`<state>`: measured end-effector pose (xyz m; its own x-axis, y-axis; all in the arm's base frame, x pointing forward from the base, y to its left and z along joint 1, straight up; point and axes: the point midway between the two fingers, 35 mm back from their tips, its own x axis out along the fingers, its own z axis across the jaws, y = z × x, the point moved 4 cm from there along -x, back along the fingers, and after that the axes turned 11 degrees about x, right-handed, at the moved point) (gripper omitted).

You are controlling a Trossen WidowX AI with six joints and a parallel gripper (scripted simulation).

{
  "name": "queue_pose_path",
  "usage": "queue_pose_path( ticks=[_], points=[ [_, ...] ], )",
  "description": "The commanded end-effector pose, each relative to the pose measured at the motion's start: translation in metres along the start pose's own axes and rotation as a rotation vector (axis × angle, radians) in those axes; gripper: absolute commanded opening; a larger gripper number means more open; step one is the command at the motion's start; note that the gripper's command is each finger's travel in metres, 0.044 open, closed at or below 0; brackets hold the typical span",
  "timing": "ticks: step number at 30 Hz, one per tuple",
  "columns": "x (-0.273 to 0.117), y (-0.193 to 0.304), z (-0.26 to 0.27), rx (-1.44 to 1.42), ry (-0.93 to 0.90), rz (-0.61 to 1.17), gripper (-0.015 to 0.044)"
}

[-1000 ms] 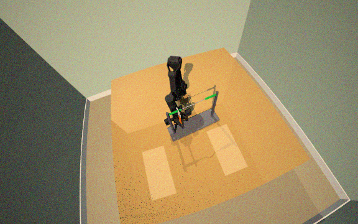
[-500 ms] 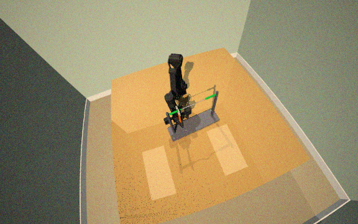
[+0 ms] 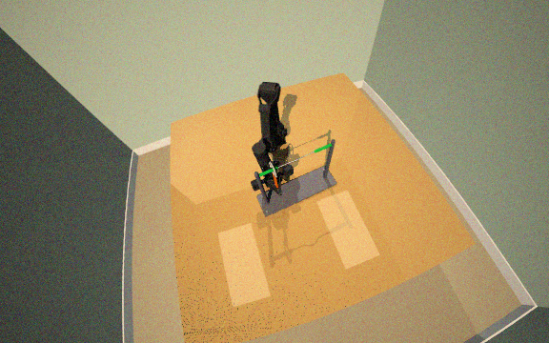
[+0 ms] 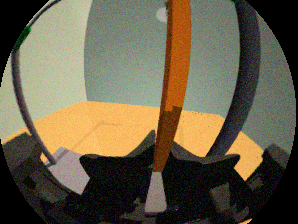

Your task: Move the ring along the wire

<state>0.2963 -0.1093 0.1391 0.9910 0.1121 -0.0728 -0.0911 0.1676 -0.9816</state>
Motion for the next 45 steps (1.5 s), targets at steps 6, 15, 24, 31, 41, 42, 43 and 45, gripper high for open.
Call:
queue_pose_path(
  ticks=[6,15,24,31,41,42,43,45],
  points=[
    [0.000,-0.001,0.001,-0.006,0.001,-0.002,-0.0150],
    [0.001,0.001,0.010,-0.003,0.001,-0.002,-0.0150],
    [0.001,0.002,0.019,-0.001,0.001,-0.002,-0.0150],
    [0.001,0.004,0.026,0.001,0.001,-0.002,-0.0150],
    [0.001,0.006,0.037,0.013,0.007,-0.004,-0.0150],
    [0.001,0.006,0.038,0.015,0.009,-0.004,-0.0150],
    [0.001,0.006,0.040,0.017,0.010,-0.005,-0.0150],
    [0.001,0.007,0.043,0.023,0.014,-0.005,-0.0150]
  ],
)
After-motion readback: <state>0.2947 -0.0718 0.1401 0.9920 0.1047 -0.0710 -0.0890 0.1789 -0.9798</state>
